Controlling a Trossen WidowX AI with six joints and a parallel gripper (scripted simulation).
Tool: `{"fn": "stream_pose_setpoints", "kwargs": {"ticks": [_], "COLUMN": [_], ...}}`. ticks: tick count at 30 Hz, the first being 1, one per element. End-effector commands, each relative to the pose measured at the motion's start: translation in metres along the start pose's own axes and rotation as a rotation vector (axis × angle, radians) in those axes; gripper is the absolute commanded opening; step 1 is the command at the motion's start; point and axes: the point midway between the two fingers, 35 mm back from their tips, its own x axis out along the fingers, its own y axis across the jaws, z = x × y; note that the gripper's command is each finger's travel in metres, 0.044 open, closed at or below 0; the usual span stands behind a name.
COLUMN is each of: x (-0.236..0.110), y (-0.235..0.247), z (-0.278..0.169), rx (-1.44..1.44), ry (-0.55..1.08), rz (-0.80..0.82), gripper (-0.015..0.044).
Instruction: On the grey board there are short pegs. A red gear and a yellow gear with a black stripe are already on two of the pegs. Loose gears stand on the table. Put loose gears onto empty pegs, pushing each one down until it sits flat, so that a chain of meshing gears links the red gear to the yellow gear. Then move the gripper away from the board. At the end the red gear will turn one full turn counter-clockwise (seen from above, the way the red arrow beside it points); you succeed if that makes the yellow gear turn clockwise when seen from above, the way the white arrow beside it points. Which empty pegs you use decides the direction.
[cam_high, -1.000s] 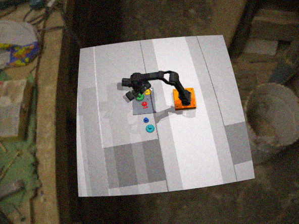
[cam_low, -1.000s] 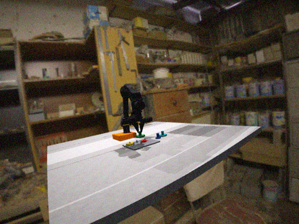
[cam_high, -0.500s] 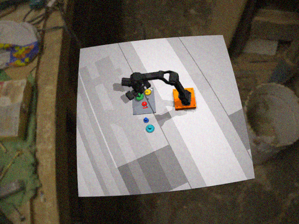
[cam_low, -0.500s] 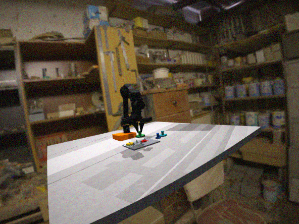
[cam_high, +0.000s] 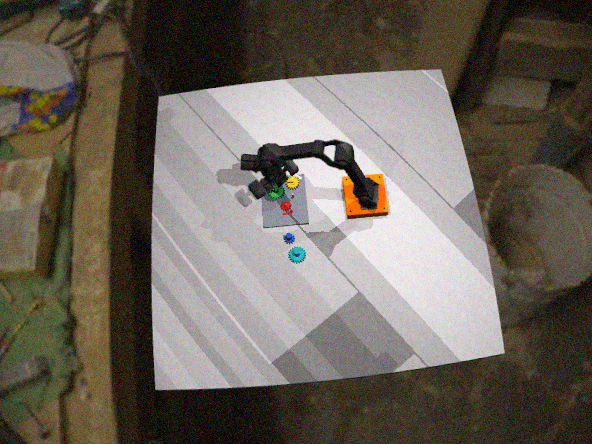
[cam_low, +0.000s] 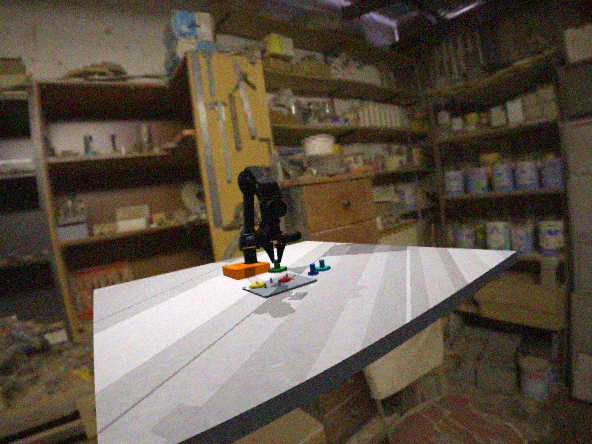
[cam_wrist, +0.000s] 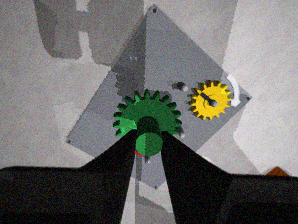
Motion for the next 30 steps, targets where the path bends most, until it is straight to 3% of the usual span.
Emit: {"fn": "stream_pose_setpoints", "kwargs": {"ticks": [1, 30], "x": [0.0, 0.02], "y": [-0.001, -0.001], "z": [0.001, 0.001], "rx": [-0.004, -0.138], "ry": [-0.003, -0.003], "rz": [-0.004, -0.004], "gripper": [0.0, 0.0]}}
